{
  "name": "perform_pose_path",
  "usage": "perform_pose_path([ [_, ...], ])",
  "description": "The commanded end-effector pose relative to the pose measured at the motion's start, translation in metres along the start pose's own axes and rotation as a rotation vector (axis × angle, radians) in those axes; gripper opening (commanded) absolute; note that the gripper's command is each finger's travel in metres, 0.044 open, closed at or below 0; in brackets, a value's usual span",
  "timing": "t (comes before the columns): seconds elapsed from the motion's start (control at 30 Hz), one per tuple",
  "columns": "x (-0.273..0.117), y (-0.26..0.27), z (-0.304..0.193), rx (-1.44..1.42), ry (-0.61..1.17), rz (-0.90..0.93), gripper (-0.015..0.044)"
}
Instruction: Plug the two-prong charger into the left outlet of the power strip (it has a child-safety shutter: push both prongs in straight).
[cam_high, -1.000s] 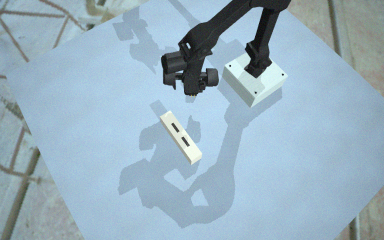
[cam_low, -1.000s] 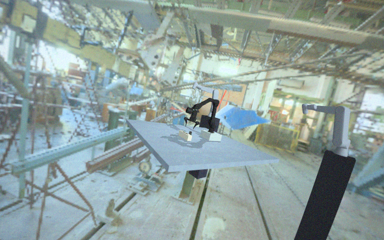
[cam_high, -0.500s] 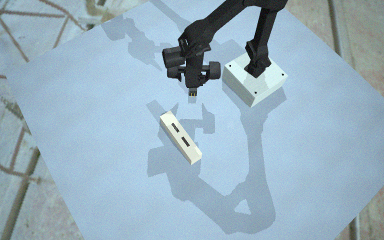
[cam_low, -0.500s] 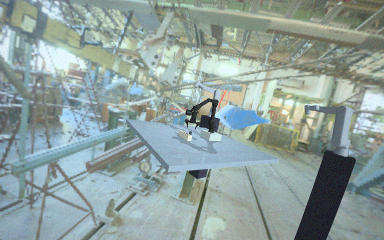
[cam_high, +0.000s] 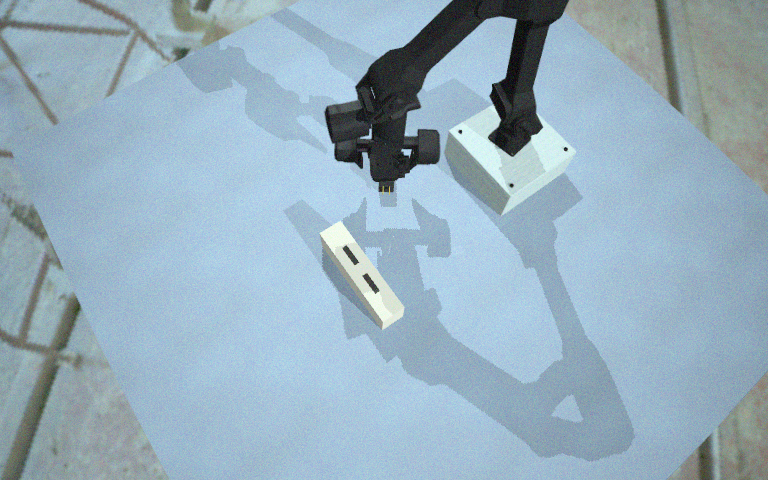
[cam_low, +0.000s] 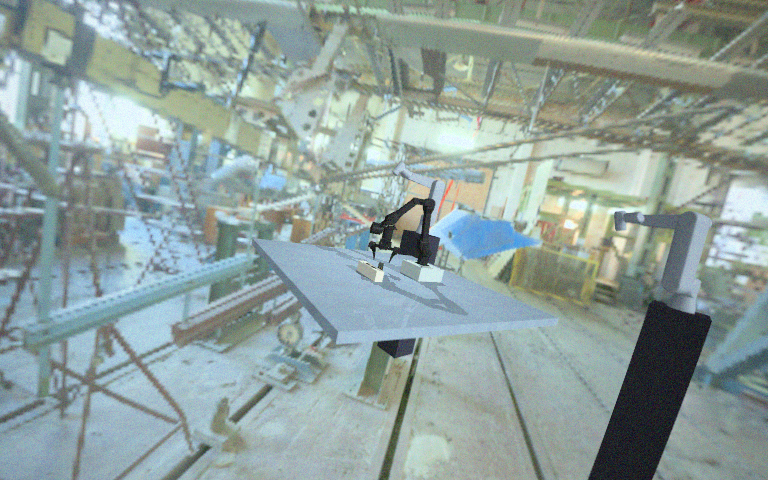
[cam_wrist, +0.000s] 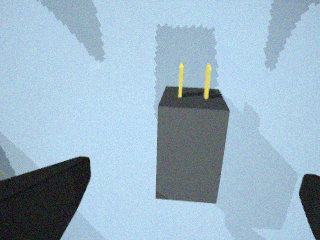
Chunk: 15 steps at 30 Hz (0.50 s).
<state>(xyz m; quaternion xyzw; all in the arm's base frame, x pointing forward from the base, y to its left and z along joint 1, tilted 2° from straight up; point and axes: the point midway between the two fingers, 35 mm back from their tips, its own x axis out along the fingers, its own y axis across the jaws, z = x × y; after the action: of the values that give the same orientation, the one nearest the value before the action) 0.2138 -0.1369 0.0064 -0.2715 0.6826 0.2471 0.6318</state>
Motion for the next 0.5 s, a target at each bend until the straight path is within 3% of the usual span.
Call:
perform_pose_path([
  [0.0, 0.008, 0.001, 0.0, -0.003, 0.006, 0.003, 0.044],
  [0.47, 0.03, 0.001, 0.001, -0.003, 0.006, 0.003, 0.044],
])
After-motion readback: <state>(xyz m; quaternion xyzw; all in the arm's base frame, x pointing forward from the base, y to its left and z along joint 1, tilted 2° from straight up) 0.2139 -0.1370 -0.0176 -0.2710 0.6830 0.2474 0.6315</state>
